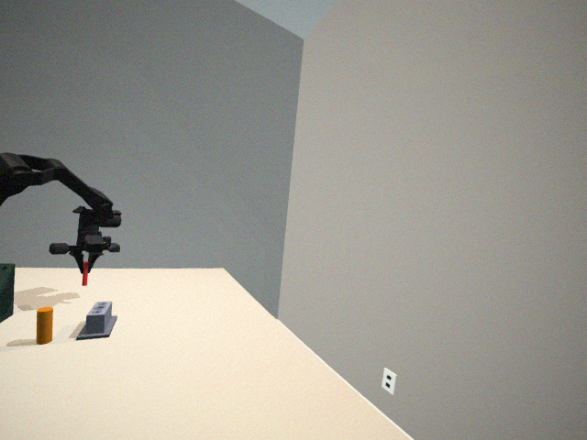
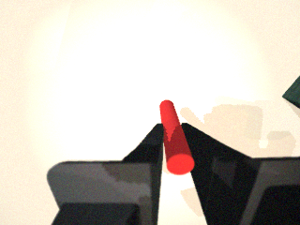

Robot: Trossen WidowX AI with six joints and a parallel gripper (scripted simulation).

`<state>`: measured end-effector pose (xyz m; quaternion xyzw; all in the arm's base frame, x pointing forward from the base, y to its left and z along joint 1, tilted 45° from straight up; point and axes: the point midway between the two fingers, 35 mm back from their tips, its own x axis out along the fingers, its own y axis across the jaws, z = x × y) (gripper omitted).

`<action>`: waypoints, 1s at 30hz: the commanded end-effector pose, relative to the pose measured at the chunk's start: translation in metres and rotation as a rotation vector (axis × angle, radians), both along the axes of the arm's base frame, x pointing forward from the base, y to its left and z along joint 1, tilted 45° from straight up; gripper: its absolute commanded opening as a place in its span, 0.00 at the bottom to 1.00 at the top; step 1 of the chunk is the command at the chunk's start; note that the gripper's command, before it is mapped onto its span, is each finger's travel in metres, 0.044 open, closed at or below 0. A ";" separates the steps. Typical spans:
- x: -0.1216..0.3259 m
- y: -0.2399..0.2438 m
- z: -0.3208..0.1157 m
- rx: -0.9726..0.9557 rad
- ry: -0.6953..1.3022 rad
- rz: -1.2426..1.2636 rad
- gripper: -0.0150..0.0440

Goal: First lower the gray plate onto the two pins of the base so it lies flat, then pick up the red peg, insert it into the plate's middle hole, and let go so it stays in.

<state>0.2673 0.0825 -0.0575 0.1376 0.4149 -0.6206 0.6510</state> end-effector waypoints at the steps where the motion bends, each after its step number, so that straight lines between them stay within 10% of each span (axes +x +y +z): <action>1: 0.003 0.010 0.009 0.008 -0.008 -0.004 0.25; 30: 0.037 -0.040 0.051 0.033 -0.007 -0.009 0.25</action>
